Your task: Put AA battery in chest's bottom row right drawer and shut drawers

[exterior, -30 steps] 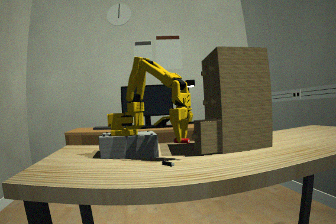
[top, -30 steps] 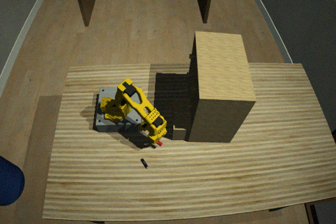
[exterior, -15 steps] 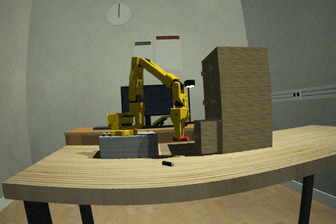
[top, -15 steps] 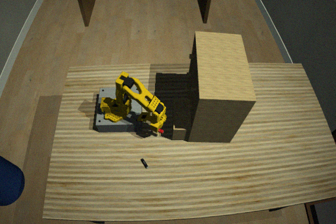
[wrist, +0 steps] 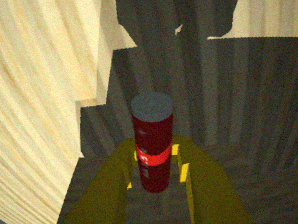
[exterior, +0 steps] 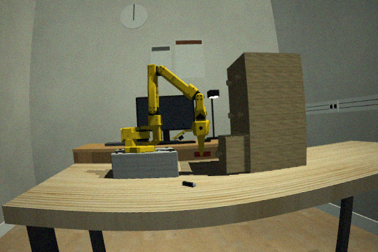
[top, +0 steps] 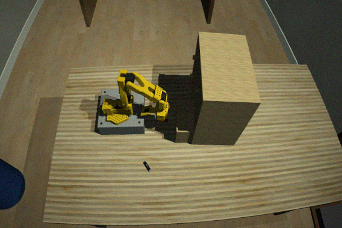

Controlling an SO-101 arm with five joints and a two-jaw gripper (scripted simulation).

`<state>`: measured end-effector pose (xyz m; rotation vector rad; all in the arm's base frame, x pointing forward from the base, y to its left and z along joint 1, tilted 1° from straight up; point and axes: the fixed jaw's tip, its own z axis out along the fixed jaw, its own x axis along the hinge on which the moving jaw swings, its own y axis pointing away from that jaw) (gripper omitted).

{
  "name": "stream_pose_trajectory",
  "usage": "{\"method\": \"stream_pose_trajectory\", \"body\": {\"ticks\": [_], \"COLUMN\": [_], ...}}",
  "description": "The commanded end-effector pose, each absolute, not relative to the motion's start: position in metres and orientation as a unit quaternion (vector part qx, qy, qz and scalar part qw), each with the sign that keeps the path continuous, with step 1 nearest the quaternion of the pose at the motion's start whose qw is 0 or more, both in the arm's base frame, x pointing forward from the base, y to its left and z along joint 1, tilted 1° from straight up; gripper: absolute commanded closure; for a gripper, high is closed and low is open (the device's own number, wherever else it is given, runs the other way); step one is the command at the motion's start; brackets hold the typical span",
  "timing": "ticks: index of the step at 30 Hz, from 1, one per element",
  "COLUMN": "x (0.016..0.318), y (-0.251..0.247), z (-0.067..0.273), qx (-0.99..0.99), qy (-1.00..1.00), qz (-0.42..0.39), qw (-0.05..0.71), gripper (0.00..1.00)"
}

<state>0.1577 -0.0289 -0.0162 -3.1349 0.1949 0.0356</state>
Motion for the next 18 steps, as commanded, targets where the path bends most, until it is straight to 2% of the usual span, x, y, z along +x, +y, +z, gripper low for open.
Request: {"method": "stream_pose_trajectory", "body": {"ticks": [1,18], "x": [0.1590,0.1592], "y": [-0.0255,-0.0255], "z": [-0.0144,-0.0123], "qx": [-0.998,-0.998], "qy": [0.058,0.058], "qz": [0.002,-0.003], "qw": [0.000,0.000], "gripper": [1.00,1.00]}}
